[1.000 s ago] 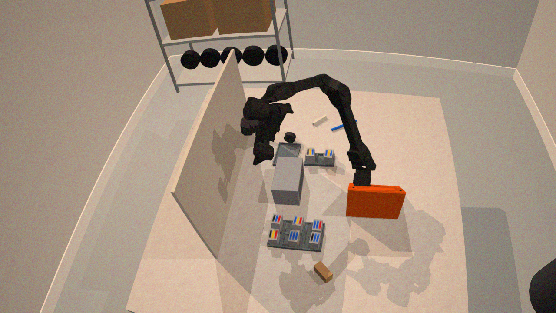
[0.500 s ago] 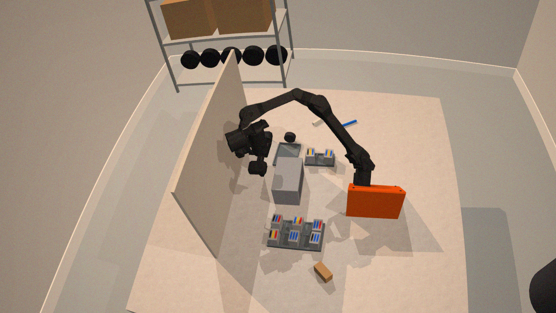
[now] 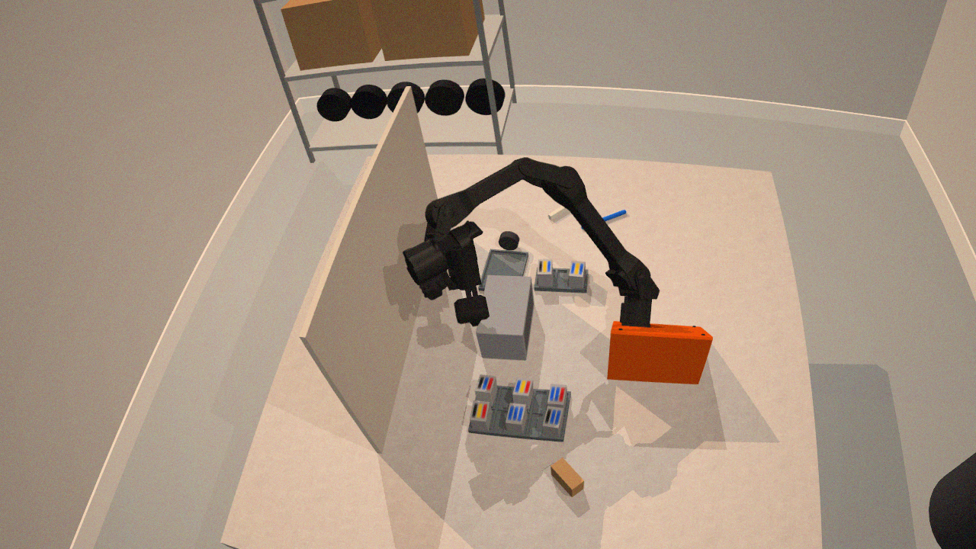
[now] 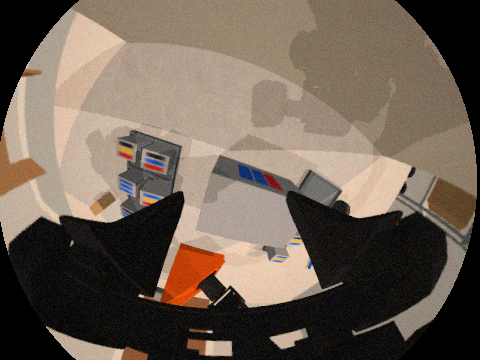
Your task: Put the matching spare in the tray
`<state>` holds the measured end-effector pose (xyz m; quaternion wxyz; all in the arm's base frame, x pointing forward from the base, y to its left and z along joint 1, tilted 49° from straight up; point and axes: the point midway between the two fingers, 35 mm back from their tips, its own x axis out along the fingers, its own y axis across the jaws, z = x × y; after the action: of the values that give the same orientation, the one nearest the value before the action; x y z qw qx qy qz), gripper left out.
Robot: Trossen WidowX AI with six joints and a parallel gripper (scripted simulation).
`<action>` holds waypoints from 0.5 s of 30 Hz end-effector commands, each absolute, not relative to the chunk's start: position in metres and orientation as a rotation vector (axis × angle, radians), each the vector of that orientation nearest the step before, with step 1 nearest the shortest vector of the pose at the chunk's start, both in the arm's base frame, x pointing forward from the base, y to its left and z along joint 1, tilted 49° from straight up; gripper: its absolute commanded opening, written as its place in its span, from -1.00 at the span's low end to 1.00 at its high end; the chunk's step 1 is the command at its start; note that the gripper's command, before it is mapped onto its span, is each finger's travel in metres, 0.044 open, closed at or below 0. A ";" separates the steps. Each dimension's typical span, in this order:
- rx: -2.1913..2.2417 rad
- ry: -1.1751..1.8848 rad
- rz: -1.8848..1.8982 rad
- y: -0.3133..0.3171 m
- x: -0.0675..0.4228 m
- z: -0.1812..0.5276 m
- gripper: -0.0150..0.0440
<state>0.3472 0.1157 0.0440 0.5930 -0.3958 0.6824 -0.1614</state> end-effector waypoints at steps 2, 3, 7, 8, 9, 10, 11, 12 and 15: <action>-1.211 1.688 -0.042 0.164 0.288 0.001 1.00; -1.274 1.706 0.034 0.172 0.274 -0.007 1.00; -1.532 1.761 0.348 0.192 0.213 -0.038 1.00; -1.597 1.770 0.428 0.195 0.197 -0.044 1.00; -1.662 1.778 0.508 0.196 0.181 -0.051 1.00; -1.724 1.784 0.585 0.196 0.166 -0.057 1.00; -1.767 1.787 0.640 0.196 0.155 -0.061 1.00; -1.788 1.788 0.666 0.195 0.150 -0.062 1.00; -1.793 1.788 0.673 0.195 0.149 -0.063 1.00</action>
<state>0.1563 0.1970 -0.0589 0.2770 -0.6581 0.6628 0.2254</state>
